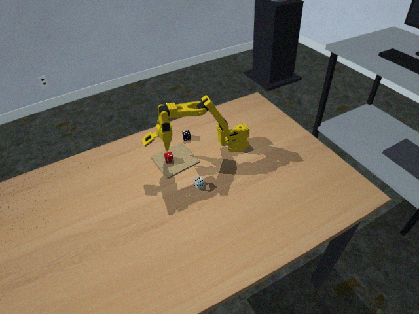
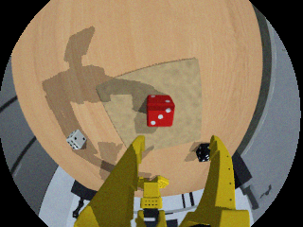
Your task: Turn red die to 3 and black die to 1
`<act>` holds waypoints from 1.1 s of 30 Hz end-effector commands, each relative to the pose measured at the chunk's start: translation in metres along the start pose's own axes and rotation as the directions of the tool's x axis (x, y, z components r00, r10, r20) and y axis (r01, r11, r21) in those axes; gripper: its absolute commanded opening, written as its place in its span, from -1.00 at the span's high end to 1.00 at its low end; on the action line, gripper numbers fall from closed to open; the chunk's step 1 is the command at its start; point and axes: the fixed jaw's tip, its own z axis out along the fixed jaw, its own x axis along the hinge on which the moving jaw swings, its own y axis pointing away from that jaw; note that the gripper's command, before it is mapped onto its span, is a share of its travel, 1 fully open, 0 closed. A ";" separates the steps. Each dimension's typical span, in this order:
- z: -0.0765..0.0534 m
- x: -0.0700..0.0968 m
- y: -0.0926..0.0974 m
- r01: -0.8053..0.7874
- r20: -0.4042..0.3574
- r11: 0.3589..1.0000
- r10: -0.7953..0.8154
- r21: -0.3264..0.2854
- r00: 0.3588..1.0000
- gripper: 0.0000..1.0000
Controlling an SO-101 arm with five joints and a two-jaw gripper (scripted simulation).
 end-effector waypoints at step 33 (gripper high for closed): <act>-0.101 -0.011 -0.002 -0.015 0.431 1.000 0.013 0.001 0.902 0.30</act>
